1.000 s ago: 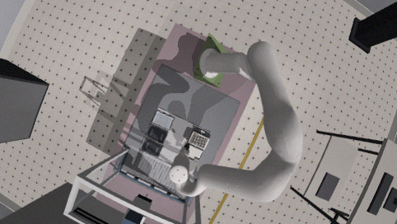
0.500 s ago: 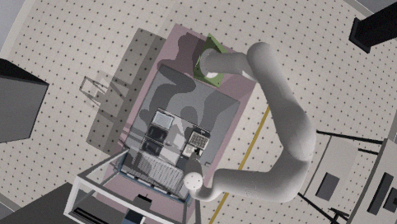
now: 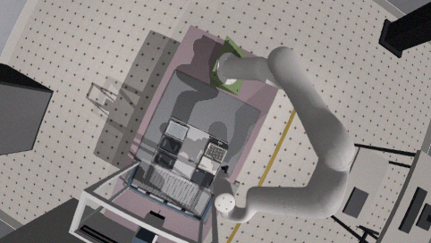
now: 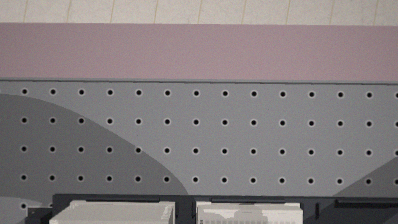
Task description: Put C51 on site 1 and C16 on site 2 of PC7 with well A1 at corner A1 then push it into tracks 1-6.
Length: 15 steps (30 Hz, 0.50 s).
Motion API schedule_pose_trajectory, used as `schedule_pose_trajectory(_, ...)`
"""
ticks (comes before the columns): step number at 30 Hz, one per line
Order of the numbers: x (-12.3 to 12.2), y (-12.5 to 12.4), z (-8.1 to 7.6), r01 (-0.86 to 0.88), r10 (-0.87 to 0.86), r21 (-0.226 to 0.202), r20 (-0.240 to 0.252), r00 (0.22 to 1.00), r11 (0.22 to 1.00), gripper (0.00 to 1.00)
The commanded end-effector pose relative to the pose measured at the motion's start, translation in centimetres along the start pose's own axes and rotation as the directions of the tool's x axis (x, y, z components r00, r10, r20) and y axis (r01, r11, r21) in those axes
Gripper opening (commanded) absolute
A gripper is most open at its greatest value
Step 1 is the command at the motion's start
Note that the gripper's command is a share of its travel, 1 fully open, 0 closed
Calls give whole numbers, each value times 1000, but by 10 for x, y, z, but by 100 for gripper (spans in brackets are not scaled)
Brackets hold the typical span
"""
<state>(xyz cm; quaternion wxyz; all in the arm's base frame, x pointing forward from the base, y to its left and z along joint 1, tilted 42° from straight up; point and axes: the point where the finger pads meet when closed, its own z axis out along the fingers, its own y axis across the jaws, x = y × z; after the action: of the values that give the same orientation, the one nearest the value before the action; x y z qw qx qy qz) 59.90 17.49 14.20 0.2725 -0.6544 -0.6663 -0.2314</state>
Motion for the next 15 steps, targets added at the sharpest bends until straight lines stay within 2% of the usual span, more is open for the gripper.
schedule_pose_trajectory(1, 21, 1, -1, 0, 0, -2, 1, 1000, 1000, 100)
schedule_pose_trajectory(5, 33, 1, -1, 0, 0, -2, 1, 1000, 1000, 100)
schedule_pose_trajectory(15, 33, 1, -1, 0, 0, -2, 1, 1000, 1000, 100)
